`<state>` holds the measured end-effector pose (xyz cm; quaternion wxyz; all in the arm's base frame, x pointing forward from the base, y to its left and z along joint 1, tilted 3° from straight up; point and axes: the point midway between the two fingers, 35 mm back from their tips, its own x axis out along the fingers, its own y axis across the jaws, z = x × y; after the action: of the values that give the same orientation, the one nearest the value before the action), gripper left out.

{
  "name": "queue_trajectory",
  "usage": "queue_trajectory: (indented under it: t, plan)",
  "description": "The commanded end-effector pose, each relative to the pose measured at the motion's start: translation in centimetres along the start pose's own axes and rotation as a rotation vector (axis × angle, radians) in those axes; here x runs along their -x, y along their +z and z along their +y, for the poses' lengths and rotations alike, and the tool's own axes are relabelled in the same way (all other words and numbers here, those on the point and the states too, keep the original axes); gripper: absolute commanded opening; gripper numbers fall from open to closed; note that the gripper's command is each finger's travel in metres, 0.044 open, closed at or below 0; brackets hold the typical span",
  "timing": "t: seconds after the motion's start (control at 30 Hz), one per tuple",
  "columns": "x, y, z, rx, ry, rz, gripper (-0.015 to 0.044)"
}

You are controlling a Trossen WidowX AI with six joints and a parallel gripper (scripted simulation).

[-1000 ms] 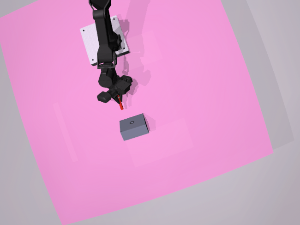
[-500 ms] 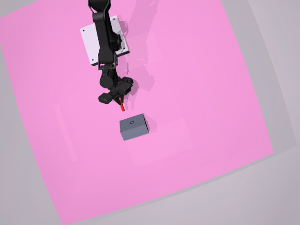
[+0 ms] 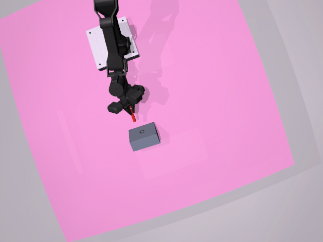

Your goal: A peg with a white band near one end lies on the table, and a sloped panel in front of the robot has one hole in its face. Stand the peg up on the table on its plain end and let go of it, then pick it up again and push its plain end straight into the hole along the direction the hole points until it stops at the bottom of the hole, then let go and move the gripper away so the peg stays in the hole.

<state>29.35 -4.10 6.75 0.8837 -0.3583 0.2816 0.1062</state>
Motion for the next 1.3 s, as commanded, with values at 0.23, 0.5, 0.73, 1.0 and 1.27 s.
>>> queue_trajectory:
  t: [0.23,0.5,0.73,1.0,1.27]
  plan:
    - [-0.7,0.2,0.0,0.004,-0.012,-0.014,0.0]
    - [-1.2,0.4,0.1,0.01,-0.018,-0.026,0.0]
    - [-1.6,0.6,0.2,0.014,-0.024,-0.037,0.0]
    - [-2.1,0.7,0.3,0.019,-0.03,-0.05,0.0]
    - [-2.4,0.8,0.4,0.022,-0.034,-0.058,0.0]
